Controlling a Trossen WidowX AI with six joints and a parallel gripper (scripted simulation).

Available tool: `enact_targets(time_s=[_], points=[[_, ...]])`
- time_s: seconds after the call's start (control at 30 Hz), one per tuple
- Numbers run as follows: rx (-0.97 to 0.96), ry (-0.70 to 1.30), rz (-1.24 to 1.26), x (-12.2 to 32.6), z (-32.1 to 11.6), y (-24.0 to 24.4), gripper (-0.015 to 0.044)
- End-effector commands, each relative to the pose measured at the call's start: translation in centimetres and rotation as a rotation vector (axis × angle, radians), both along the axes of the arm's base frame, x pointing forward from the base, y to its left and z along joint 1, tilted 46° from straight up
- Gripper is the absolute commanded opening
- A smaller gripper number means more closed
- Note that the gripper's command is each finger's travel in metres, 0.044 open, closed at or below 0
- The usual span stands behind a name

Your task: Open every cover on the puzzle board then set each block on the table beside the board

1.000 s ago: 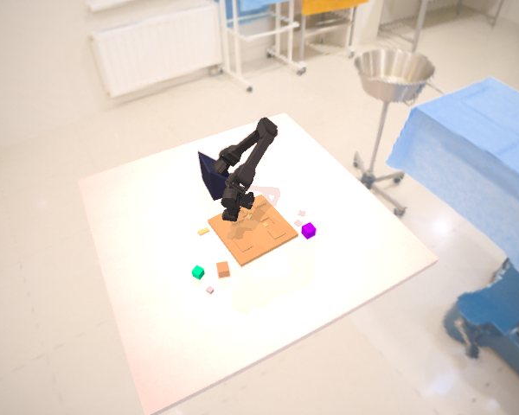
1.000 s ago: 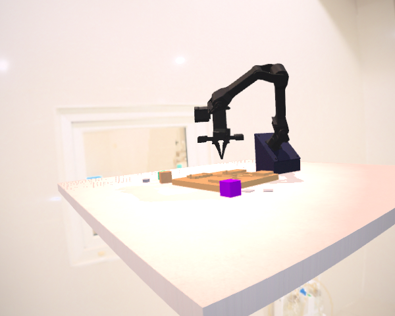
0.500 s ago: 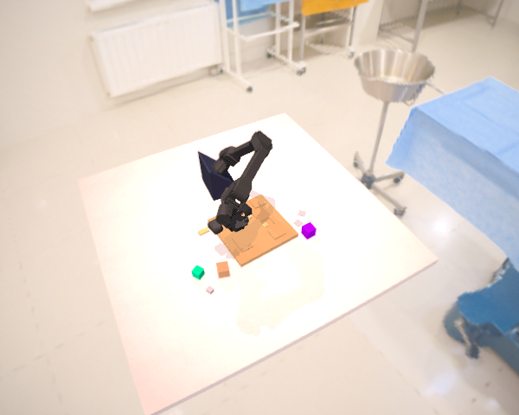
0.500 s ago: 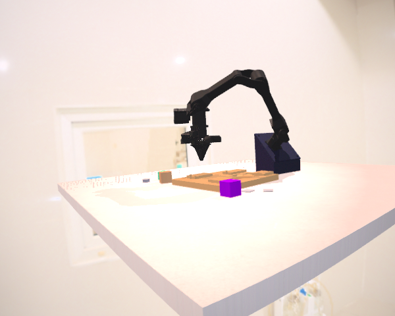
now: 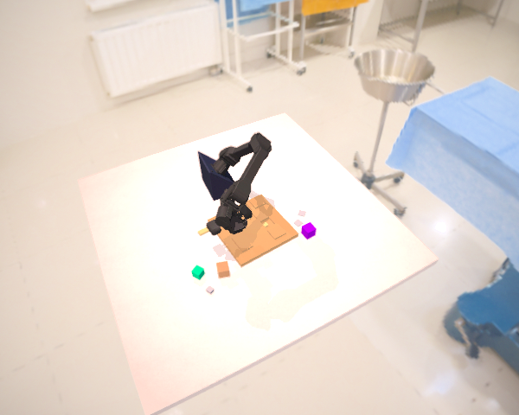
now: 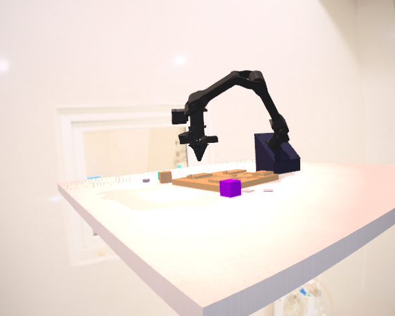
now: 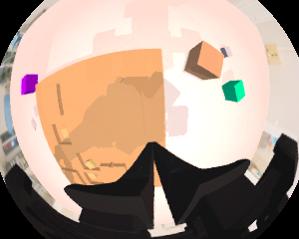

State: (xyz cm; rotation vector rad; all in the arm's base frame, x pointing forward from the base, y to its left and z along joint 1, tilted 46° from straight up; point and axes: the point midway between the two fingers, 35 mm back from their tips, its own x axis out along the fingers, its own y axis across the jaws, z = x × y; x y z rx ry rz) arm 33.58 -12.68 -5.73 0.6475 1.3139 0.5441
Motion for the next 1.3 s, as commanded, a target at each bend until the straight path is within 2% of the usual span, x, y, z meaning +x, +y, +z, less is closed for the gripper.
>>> enact_targets(time_s=[0.0,1.27], points=[[0.001,0.006,-0.004,0.0,0.0,0.0,0.0],[0.001,0.006,-0.004,0.6,-2.2,2.1,0.0]])
